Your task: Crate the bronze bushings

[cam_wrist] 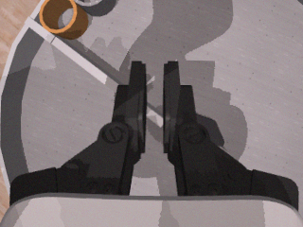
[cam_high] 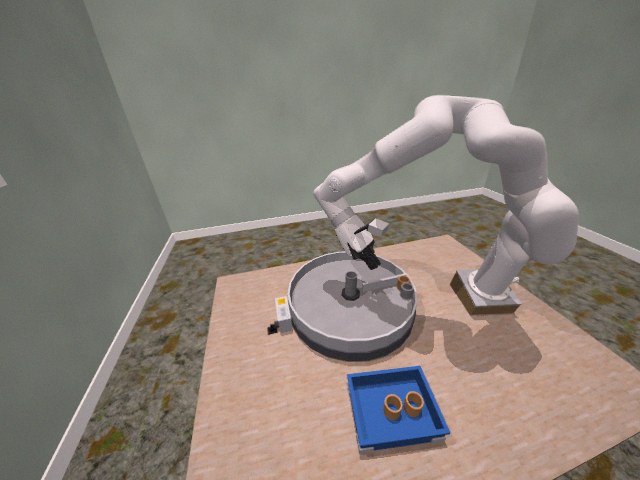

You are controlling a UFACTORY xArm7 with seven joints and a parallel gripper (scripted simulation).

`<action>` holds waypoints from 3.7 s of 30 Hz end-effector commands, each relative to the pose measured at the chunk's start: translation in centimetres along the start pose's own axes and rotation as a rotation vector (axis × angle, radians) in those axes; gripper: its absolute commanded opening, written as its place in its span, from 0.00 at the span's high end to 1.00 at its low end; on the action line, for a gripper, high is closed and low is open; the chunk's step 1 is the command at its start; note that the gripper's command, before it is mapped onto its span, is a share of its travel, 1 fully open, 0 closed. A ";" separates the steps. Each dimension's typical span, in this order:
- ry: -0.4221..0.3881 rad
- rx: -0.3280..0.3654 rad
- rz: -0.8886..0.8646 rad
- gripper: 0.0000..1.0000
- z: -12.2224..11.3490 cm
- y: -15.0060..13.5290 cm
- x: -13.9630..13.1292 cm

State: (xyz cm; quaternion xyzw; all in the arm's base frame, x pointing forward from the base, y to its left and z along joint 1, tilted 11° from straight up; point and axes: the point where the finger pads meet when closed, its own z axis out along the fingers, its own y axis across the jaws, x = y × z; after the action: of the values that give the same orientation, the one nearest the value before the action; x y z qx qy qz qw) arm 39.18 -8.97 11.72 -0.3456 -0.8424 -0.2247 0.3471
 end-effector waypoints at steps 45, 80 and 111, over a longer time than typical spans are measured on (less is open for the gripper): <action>-0.027 -0.301 0.338 0.90 4.5 -7.9 5.1; -0.027 -0.301 0.338 0.90 6.2 -7.9 3.6; -0.027 -0.301 0.338 0.90 9.2 -7.9 1.0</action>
State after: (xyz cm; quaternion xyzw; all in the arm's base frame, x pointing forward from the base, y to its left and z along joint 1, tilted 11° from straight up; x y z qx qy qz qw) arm 28.78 -8.02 5.66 -0.5326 -0.7334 -0.2817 0.3147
